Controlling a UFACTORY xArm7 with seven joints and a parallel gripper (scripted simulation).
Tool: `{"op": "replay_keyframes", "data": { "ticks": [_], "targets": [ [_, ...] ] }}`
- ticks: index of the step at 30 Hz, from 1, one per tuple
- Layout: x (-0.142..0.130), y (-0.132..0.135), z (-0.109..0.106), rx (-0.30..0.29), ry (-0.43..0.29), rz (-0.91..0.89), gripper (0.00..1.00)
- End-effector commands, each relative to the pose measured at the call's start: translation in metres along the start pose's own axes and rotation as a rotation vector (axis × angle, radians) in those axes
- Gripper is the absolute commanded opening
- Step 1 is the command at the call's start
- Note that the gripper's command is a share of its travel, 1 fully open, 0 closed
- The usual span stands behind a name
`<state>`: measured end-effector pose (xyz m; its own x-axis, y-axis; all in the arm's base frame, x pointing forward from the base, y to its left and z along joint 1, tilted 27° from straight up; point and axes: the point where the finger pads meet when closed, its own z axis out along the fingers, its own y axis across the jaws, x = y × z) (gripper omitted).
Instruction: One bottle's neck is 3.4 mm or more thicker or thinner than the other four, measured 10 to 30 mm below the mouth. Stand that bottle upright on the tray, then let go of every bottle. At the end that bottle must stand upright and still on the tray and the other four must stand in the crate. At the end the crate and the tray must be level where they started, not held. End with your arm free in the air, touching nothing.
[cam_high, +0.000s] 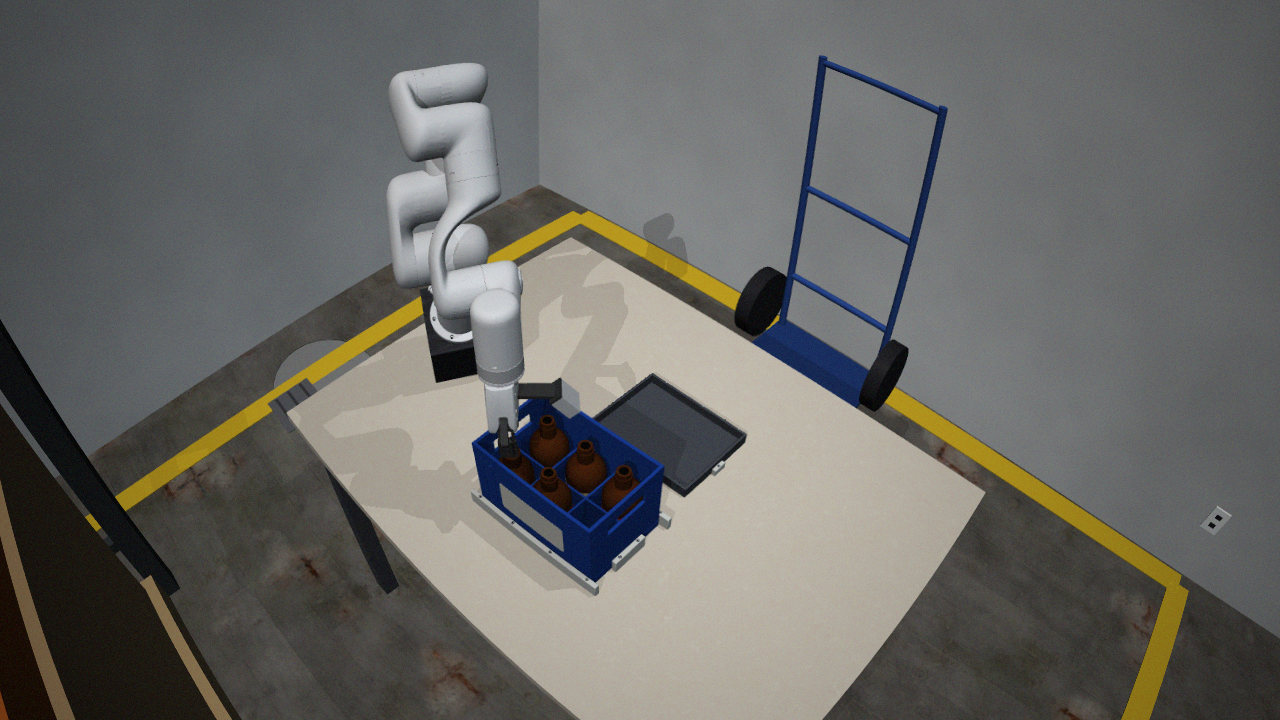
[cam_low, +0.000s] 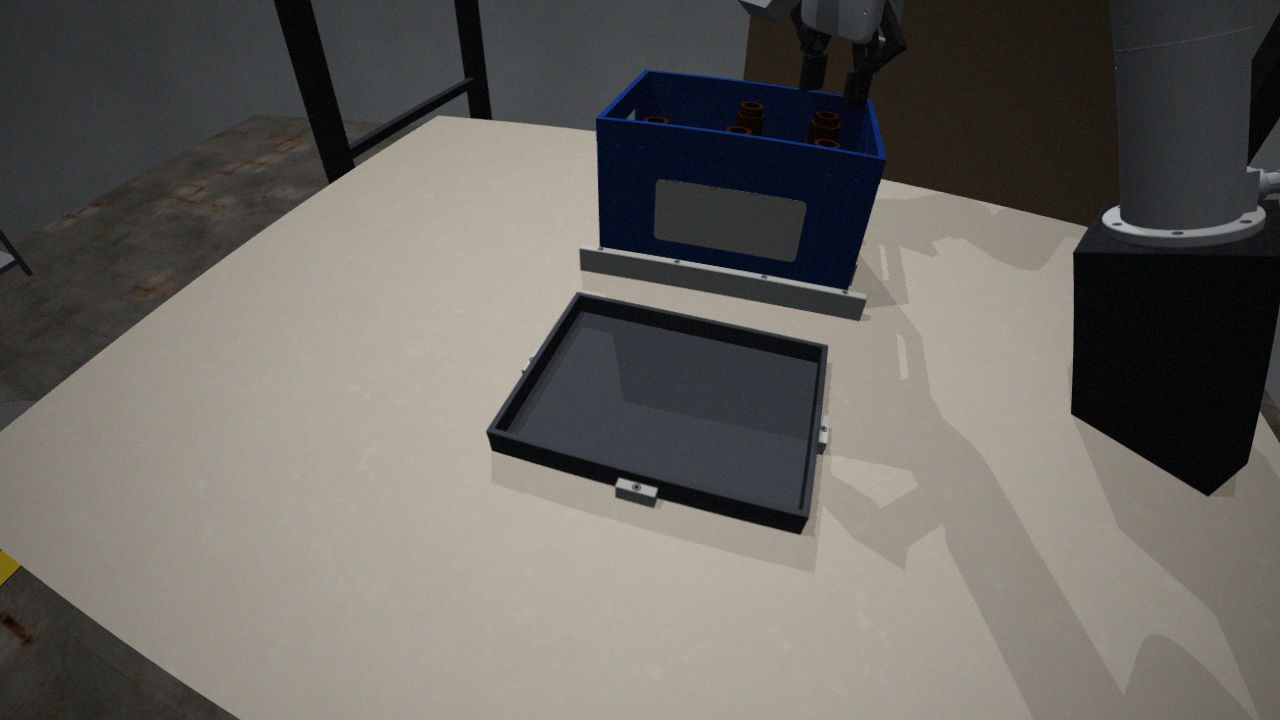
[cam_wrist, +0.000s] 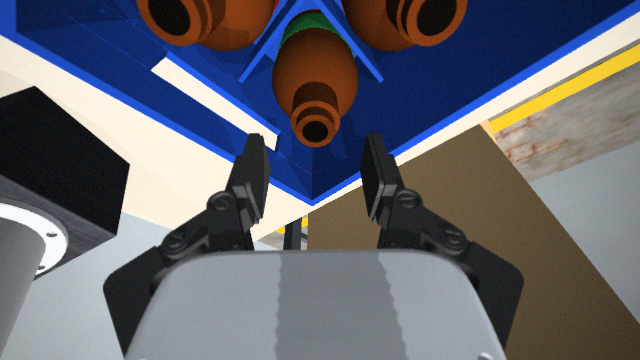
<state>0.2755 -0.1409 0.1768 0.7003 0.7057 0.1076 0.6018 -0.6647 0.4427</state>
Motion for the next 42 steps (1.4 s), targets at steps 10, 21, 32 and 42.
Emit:
{"op": "replay_keyframes", "data": {
  "ticks": [10,21,32,42],
  "targets": [
    [0.001,0.001,0.002,-0.003,0.001,0.000,0.65],
    [0.001,0.001,0.010,-0.003,0.001,0.000,0.65],
    [0.001,0.001,0.022,-0.003,0.001,0.000,0.65],
    [0.001,0.001,0.033,-0.003,0.001,0.000,0.65]
  ]
}}
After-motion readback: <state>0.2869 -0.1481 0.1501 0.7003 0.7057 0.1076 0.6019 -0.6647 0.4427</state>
